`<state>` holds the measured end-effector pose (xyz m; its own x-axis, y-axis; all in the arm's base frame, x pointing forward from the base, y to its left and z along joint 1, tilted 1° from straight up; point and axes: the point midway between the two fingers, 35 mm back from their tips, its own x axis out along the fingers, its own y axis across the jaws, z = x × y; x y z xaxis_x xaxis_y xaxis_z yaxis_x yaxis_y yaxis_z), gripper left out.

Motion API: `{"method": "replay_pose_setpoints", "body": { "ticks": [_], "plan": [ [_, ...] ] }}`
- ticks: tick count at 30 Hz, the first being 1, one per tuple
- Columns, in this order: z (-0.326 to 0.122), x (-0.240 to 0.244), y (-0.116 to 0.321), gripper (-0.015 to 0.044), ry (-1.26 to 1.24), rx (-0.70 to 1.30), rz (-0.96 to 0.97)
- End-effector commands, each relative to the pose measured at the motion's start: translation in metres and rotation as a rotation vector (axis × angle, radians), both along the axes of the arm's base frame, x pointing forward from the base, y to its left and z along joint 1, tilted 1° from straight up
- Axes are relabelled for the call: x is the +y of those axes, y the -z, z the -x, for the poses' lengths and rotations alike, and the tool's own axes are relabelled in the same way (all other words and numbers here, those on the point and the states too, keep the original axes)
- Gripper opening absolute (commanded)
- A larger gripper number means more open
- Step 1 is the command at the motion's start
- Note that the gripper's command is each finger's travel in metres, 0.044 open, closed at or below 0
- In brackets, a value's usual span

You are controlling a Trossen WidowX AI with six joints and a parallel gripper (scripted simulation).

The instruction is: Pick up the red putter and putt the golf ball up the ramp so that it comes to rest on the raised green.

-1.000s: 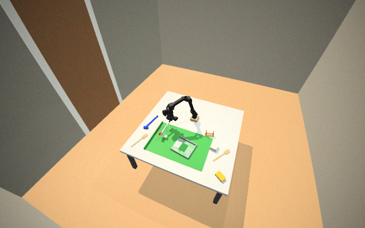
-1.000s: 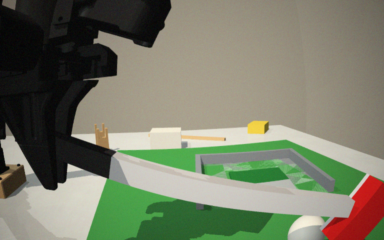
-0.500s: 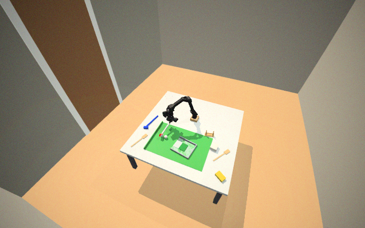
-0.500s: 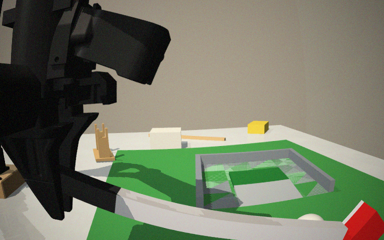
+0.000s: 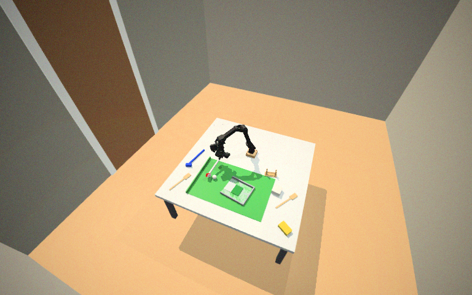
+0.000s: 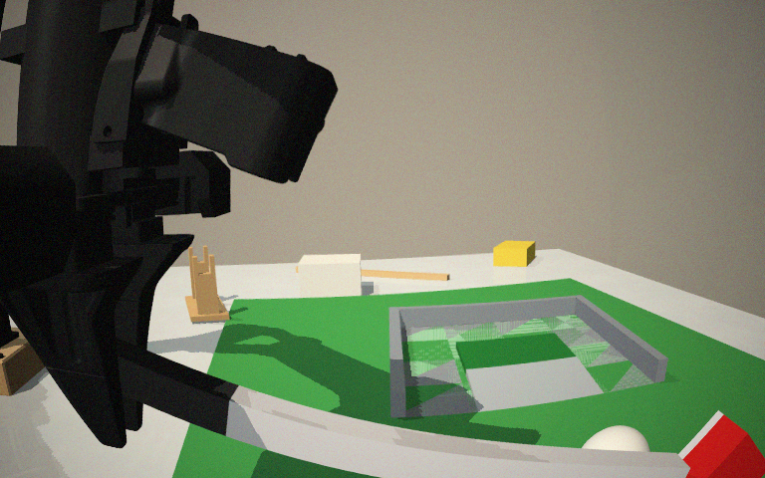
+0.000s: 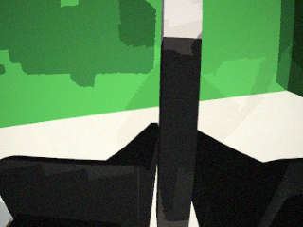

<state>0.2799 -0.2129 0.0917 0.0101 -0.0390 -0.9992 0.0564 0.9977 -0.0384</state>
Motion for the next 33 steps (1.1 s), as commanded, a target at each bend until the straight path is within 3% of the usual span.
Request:
{"method": "replay_pose_setpoints", "body": {
  "ticks": [1, 17, 27, 33],
  "plan": [
    [-0.001, -0.012, -0.001, 0.0000, -0.002, -0.005, 0.006],
    [0.001, -0.024, 0.002, 0.0000, 0.005, -0.002, 0.003],
    [-0.008, 0.101, 0.006, 0.0000, 0.001, -0.007, -0.002],
    [-0.007, 0.109, 0.005, 0.0000, 0.000, -0.007, -0.003]
  ]
}}
